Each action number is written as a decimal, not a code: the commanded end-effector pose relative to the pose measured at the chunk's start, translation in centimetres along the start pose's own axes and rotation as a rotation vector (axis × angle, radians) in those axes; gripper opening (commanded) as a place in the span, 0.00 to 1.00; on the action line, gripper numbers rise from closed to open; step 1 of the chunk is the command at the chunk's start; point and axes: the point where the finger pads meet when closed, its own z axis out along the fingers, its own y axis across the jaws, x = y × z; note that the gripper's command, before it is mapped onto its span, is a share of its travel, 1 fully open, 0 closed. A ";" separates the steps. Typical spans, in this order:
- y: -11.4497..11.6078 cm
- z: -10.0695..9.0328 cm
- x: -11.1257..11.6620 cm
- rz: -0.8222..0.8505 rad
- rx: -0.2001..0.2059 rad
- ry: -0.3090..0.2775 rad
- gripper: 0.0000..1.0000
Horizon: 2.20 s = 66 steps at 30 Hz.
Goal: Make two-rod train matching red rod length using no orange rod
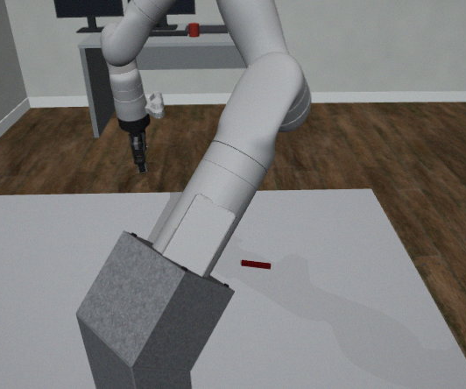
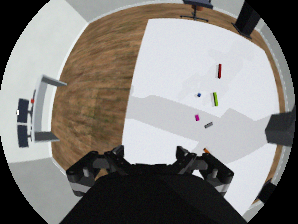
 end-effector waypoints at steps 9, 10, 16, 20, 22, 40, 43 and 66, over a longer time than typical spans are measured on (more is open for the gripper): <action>10.2 4.6 0.8 -0.693 -0.050 -0.030 1.00; 11.2 4.9 0.9 -0.758 -0.056 -0.039 1.00; 15.4 5.7 1.3 -1.017 -0.082 -0.086 1.00; 19.3 6.1 1.9 -1.241 -0.108 -0.142 1.00; 20.7 6.1 2.2 -1.321 -0.117 -0.166 1.00; 22.9 6.1 2.6 -1.437 -0.130 -0.204 1.00; 22.9 6.1 2.6 -1.437 -0.130 -0.204 1.00; 22.9 6.1 2.6 -1.437 -0.130 -0.204 1.00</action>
